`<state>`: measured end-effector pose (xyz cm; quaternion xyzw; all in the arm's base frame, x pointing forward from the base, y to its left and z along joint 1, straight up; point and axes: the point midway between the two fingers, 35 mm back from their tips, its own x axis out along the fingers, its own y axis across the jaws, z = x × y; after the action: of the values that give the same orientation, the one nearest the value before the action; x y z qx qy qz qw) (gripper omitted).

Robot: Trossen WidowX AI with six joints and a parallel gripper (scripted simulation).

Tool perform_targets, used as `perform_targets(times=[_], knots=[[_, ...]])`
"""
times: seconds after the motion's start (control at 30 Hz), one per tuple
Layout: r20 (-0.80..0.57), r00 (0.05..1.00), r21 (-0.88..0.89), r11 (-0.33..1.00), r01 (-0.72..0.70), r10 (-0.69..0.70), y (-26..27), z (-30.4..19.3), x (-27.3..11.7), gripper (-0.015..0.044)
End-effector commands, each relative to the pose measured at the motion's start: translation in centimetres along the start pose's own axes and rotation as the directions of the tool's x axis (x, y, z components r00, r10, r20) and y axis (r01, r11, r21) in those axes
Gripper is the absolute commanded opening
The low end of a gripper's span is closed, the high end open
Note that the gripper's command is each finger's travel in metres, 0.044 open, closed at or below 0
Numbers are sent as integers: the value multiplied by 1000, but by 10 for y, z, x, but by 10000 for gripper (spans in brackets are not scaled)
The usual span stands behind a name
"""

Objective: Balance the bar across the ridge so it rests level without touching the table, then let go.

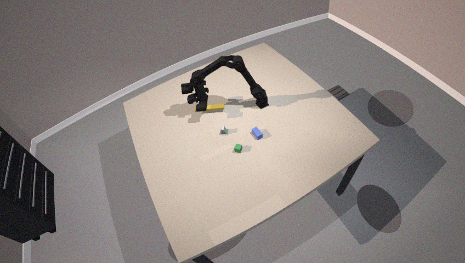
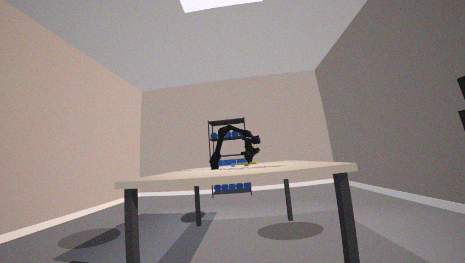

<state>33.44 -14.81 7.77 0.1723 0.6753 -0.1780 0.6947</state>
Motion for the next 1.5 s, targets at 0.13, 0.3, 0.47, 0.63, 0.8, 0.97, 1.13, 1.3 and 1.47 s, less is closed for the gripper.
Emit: perform_targets(times=[0.13,0.3,0.47,0.63,0.8,0.97,1.13,1.3,1.47], knots=[[9,1000,4,1000,-2,2,0,2,-23,0],[9,1000,5,1000,-3,3,0,1,-36,0],[9,1000,6,1000,-4,3,0,0,-49,0],[9,1000,7,1000,-4,4,0,-1,-62,0],[9,1000,8,1000,-5,4,3,-3,-69,0],[9,1000,16,1000,-7,6,21,-7,-69,0],[8,1000,25,1000,-9,8,41,-12,-69,0],[8,1000,33,999,-11,10,59,-19,-69,0],[7,1000,42,999,-13,12,77,-26,-70,0]])
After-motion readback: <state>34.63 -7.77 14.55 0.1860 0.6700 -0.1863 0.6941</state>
